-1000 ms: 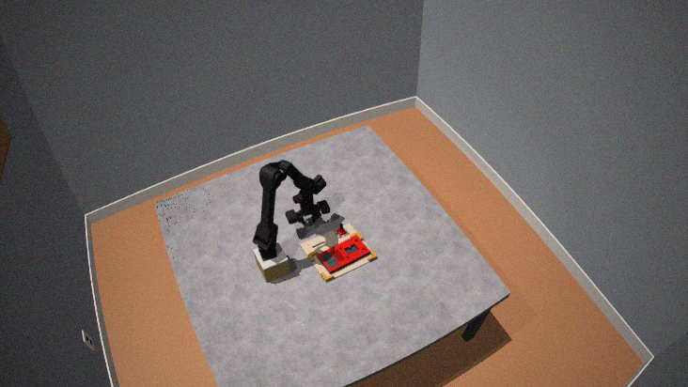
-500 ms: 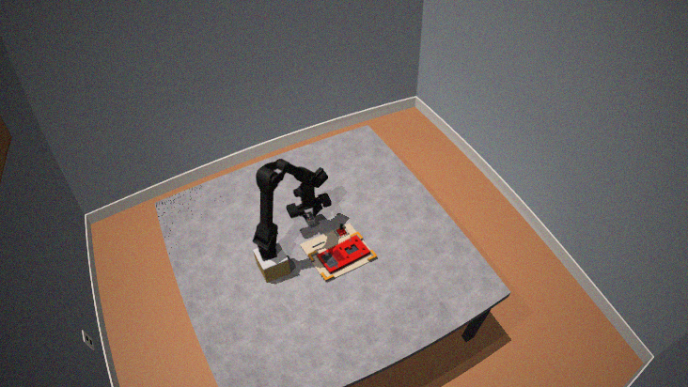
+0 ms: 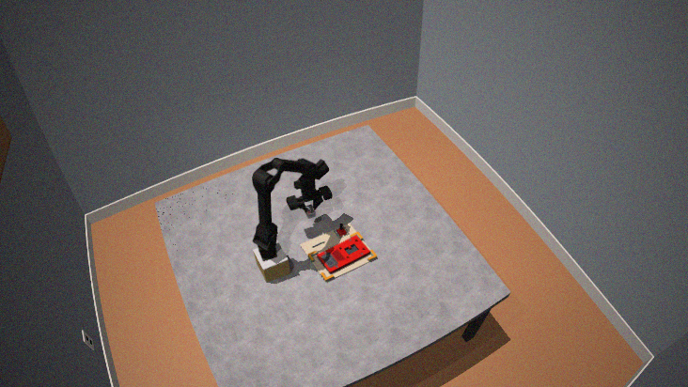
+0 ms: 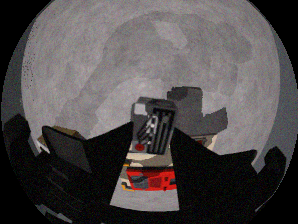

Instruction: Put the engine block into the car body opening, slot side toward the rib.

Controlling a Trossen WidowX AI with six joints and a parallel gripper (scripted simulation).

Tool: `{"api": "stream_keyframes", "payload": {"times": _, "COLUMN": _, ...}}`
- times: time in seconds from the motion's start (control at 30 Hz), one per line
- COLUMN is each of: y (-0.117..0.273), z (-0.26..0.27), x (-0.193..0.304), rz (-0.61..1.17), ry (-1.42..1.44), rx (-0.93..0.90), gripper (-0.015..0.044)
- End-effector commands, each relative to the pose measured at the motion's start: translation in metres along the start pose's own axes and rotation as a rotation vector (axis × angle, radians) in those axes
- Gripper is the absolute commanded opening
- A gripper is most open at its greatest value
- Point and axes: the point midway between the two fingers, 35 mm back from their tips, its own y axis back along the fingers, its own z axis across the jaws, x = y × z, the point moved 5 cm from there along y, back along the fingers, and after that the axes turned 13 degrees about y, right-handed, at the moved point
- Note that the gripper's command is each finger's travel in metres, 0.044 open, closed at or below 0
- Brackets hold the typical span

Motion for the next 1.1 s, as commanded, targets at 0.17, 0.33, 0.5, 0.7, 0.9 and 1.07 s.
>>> {"api": "stream_keyframes", "payload": {"times": 0.17, "y": 0.029, "z": 0.001, "x": 0.003, "rz": 0.006, "ry": -0.009, "rx": 0.000, "gripper": 0.0000}}
{"api": "stream_keyframes", "payload": {"times": 0.33, "y": 0.043, "z": 0.003, "x": 0.004, "rz": 0.009, "ry": -0.014, "rx": -0.002, "gripper": 0.0000}}
{"api": "stream_keyframes", "payload": {"times": 0.5, "y": 0.043, "z": 0.001, "x": 0.007, "rz": 0.009, "ry": -0.102, "rx": -0.001, "gripper": 0.0000}}
{"api": "stream_keyframes", "payload": {"times": 0.7, "y": 0.040, "z": -0.005, "x": 0.015, "rz": 0.010, "ry": -0.311, "rx": 0.001, "gripper": 0.0000}}
{"api": "stream_keyframes", "payload": {"times": 0.9, "y": 0.037, "z": -0.011, "x": 0.024, "rz": 0.012, "ry": -0.519, "rx": 0.002, "gripper": 0.0000}}
{"api": "stream_keyframes", "payload": {"times": 1.07, "y": 0.034, "z": -0.015, "x": 0.031, "rz": 0.014, "ry": -0.693, "rx": 0.003, "gripper": 0.0000}}
